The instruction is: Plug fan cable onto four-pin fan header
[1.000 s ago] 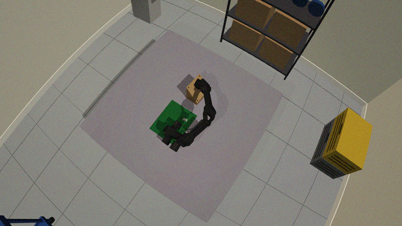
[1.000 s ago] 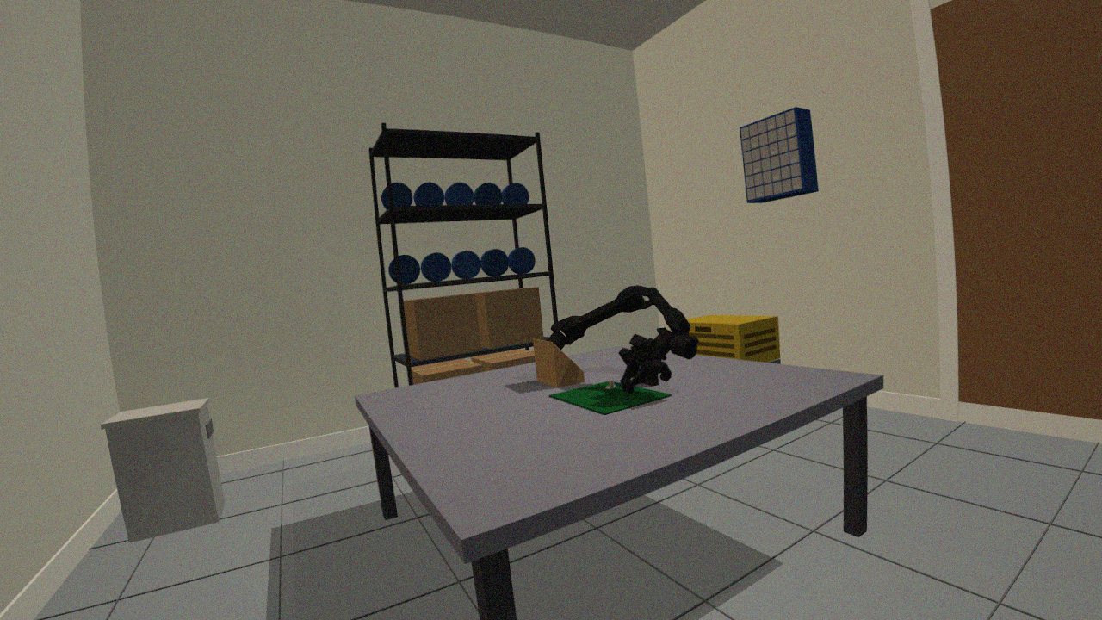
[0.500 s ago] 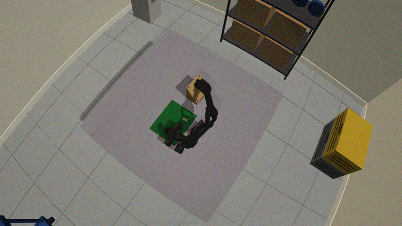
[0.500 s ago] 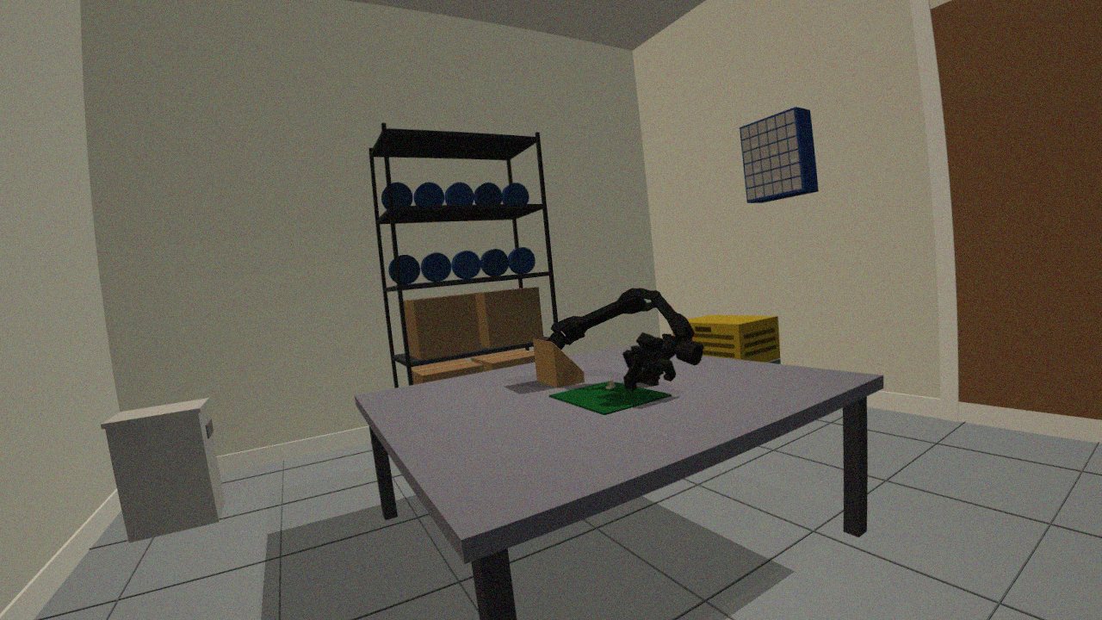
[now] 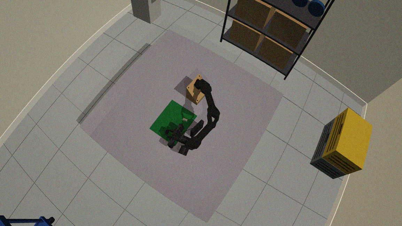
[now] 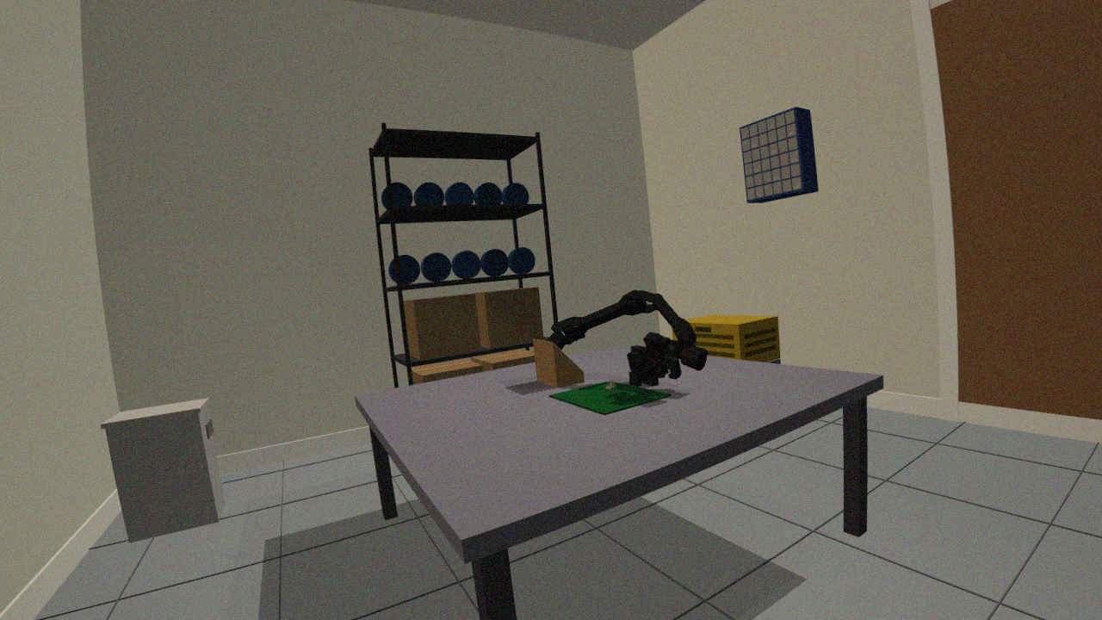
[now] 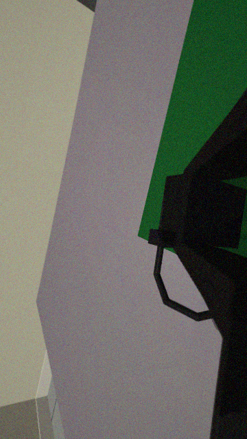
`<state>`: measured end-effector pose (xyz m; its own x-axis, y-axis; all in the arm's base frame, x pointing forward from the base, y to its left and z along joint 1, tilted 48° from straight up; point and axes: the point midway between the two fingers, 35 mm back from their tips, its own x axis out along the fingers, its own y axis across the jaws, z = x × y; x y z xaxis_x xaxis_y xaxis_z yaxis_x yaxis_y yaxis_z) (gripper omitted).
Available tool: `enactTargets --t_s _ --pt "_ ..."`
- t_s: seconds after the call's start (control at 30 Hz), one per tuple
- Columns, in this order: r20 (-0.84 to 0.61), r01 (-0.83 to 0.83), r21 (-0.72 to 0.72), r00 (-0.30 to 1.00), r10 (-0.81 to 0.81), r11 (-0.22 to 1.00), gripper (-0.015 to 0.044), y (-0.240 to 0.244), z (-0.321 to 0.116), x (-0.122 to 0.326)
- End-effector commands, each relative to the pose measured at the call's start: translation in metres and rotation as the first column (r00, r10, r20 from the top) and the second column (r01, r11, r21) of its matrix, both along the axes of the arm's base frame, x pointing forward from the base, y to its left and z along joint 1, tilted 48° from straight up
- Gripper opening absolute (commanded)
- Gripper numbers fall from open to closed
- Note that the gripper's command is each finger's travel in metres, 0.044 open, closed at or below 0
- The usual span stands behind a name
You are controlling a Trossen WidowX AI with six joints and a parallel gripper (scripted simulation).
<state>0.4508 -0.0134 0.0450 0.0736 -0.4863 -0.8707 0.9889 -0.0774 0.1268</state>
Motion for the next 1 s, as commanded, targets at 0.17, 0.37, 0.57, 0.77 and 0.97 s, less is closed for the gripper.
enactTargets --t_s 0.17,0.37,0.57,0.77,0.97 --pt "0.045 0.012 -0.067 0.999 -0.009 0.998 0.0 0.0016 0.009 0.0024" --pt "0.028 0.003 -0.048 1.0 -0.002 0.999 0.0 -0.0009 0.0088 0.0006" --pt "0.028 0.003 -0.048 1.0 -0.002 0.999 0.0 -0.0009 0.009 0.0006" --pt "0.032 0.002 -0.05 1.0 0.0 0.999 0.0 -0.002 0.0118 0.0002" --pt "0.032 0.002 -0.05 1.0 0.0 0.999 0.0 -0.0019 0.0117 0.0002"
